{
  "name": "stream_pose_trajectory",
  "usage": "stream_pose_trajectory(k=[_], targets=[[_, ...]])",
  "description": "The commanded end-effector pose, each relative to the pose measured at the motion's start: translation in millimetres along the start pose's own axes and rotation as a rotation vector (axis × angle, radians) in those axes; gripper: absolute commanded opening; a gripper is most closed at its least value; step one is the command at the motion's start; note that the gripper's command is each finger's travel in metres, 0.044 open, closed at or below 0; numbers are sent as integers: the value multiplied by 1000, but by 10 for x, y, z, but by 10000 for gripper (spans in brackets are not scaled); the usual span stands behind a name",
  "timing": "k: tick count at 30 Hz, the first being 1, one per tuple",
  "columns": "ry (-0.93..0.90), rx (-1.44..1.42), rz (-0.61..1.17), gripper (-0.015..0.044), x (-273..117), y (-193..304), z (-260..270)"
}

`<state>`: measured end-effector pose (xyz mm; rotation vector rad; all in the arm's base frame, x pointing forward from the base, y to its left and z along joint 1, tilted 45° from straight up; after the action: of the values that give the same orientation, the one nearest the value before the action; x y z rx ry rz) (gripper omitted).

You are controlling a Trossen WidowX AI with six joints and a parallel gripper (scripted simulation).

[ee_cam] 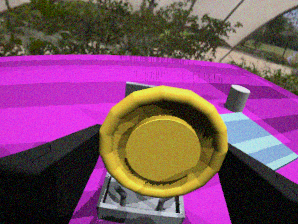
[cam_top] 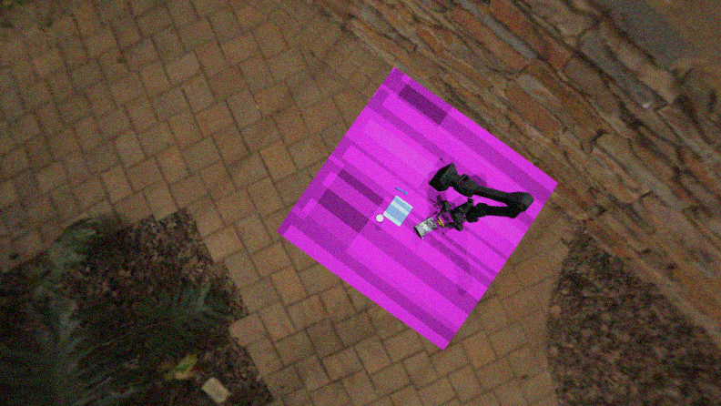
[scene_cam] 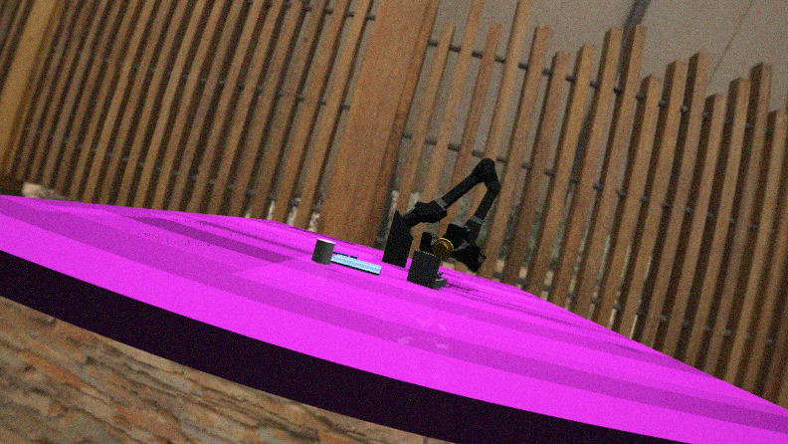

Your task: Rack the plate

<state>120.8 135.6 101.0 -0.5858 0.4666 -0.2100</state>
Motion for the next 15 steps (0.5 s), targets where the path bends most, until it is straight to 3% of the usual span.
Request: stream_pose_trajectory(k=[1, 15], targets=[[-7, 5, -5, 0, -2, 3, -3], [-5, 6, -2, 0, 196, 239, -16]])
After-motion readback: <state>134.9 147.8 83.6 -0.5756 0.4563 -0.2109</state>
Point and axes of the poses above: the point midway between the two fingers, 35 mm back from their tips, its own x axis out along the fingers, its own z axis across the jaws, y = z × x, the point moved 10 cm from there along -x, back along the fingers, and after that the axes turned 7 degrees about x, right-handed, at the moved point
